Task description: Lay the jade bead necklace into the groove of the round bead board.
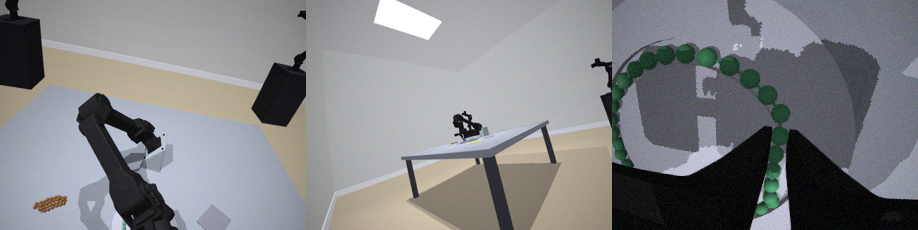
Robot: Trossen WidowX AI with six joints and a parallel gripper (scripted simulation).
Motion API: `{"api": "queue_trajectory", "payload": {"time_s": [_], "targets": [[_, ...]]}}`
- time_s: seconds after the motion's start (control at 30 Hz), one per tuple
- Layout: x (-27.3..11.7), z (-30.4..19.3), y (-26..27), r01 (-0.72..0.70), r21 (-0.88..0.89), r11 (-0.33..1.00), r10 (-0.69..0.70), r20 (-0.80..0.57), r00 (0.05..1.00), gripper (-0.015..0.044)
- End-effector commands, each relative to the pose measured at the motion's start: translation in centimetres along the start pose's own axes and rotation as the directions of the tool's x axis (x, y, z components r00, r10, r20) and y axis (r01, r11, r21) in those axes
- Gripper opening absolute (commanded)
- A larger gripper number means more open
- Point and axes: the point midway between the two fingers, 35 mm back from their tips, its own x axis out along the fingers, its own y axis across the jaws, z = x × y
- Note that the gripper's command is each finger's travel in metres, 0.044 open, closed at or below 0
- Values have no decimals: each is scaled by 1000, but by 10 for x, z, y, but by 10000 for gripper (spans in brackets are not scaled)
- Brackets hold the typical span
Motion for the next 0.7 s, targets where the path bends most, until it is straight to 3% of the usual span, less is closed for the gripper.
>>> {"api": "queue_trajectory", "payload": {"time_s": [0.0, 0.67], "targets": [[-1, 0, 0, 1, 0, 1000, -1, 1, 1000, 0], [-5, 2, -6, 5, -8, 1000, -5, -1, 1000, 0]]}}
